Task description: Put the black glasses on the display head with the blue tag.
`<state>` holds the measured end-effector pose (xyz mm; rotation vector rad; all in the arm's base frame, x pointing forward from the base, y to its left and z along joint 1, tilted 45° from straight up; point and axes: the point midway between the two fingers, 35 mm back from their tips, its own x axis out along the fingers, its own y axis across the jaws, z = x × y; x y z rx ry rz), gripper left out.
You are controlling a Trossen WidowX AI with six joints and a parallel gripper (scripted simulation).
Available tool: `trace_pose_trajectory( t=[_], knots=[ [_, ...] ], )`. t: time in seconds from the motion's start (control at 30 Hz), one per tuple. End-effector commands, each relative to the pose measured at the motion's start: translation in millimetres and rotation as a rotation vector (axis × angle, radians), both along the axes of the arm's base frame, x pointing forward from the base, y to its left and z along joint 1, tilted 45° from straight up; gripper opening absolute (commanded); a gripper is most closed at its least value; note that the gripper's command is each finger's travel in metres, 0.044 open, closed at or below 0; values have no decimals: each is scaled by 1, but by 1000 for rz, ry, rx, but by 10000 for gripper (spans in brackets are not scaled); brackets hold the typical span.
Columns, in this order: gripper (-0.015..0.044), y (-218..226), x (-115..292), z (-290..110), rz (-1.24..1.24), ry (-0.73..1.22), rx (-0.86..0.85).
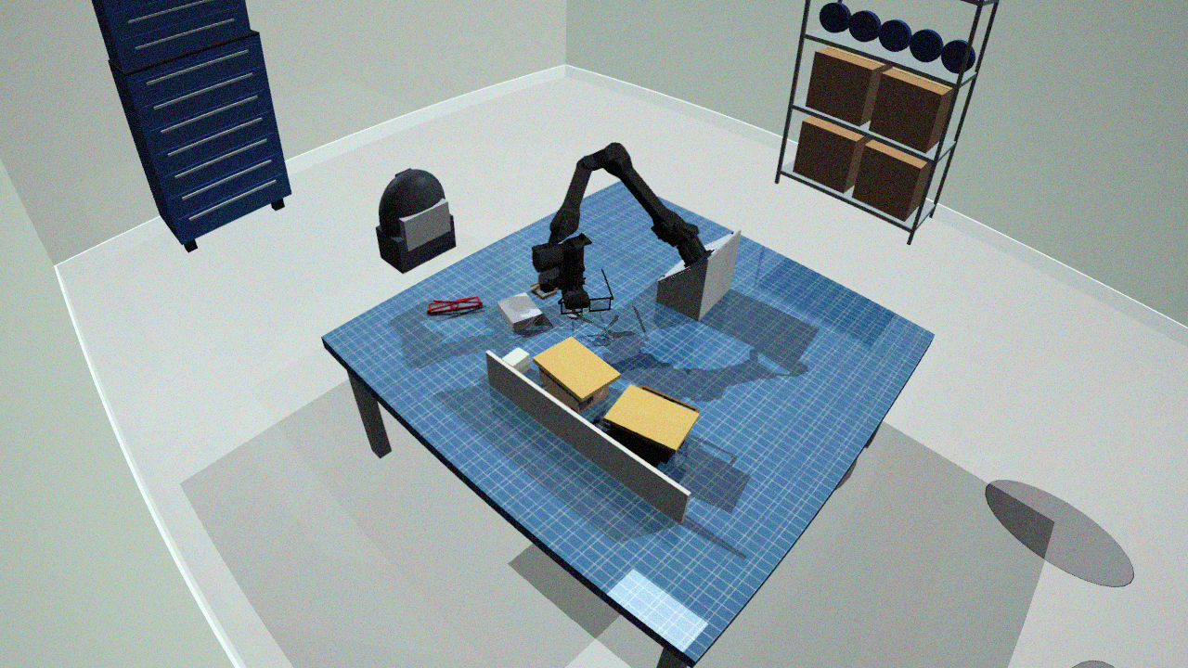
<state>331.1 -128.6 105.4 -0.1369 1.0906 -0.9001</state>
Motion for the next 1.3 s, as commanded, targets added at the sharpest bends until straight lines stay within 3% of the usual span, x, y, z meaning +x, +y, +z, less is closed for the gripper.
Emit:
trace_pose_trajectory(
  t=[0.0, 1.27],
  knots=[
    [0, 1, -1, -3, -5, -1, 1],
    [0, 21, -13, -24, -5, 0, 2]
  ],
)
